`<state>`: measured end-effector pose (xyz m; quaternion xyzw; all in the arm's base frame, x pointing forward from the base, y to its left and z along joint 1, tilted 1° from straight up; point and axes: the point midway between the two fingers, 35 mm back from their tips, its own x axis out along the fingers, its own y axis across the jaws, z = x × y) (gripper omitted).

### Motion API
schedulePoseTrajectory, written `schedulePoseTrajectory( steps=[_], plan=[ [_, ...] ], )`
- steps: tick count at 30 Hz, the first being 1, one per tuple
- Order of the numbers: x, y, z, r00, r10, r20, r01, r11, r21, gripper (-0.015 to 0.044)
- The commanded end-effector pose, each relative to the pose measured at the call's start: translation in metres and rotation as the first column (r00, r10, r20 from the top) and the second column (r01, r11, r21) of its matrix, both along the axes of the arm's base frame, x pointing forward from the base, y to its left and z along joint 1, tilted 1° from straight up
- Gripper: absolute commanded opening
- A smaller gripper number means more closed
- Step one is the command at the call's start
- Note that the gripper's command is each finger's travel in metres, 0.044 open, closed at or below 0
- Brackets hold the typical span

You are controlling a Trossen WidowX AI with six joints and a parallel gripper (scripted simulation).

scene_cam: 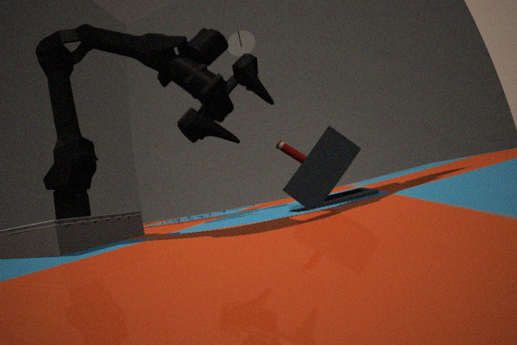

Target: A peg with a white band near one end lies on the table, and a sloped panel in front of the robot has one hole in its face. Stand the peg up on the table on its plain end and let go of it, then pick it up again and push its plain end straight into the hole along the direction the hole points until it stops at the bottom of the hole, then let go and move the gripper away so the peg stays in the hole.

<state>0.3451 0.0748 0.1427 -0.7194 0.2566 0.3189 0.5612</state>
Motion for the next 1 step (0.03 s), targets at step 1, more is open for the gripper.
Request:
schedulePoseTrajectory(
  steps=[1],
  plan=[
    [-0.0042,-0.0003,0.0056,1.0,-0.004,0.003,0.004,1.0,0.0,0.044]
  ],
)
